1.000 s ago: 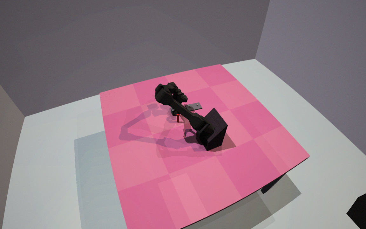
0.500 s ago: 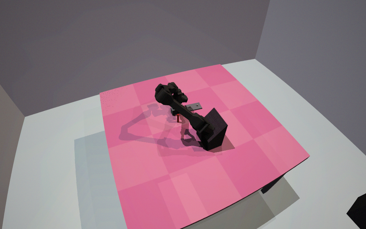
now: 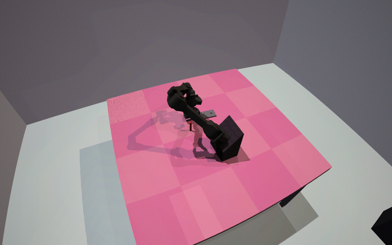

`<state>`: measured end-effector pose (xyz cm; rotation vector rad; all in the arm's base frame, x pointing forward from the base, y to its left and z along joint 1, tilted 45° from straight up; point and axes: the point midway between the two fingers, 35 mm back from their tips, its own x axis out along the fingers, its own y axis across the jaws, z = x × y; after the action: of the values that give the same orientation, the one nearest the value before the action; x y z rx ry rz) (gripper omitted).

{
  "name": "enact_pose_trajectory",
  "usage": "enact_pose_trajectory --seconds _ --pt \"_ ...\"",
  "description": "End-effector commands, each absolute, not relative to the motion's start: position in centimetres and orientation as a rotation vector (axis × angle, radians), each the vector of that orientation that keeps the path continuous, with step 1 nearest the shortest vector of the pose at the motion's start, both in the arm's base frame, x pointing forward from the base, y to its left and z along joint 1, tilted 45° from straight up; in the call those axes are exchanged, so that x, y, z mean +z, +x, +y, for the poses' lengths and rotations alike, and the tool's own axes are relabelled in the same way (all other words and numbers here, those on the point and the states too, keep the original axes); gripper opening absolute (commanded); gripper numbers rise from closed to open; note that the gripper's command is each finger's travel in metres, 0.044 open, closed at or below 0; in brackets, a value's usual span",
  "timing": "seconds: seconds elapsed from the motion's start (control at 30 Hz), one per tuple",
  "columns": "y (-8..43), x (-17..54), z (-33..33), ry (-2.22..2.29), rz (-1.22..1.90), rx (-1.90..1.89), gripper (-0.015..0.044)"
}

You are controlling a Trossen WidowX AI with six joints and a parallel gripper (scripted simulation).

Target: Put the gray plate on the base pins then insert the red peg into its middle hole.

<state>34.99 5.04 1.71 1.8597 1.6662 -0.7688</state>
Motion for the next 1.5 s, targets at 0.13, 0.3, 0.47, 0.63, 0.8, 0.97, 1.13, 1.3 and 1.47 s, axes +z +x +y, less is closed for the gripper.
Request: enact_pose_trajectory --seconds 0.13,0.3,0.47,0.63,0.8,0.97,1.13,1.3,1.47 --pt "35.0 3.5 3.0 1.853 1.649 -0.758 0.0000" --pt "34.8 4.5 1.9 1.850 1.648 -0.757 0.0000" --pt "34.5 5.6 0.8 1.851 1.650 -0.757 0.0000" --pt "34.1 6.7 -0.3 1.854 1.652 -0.757 0.0000" --pt "33.6 7.8 -1.4 1.858 1.656 -0.755 0.0000" --pt "33.4 8.1 -1.7 1.859 1.657 -0.755 0.0000" --pt "33.8 6.8 -2.1 1.865 1.655 -0.764 0.0000" --pt "34.1 5.3 -2.6 1.872 1.653 -0.774 0.0000" --pt "34.3 3.7 -3.1 1.879 1.652 -0.784 0.0000"
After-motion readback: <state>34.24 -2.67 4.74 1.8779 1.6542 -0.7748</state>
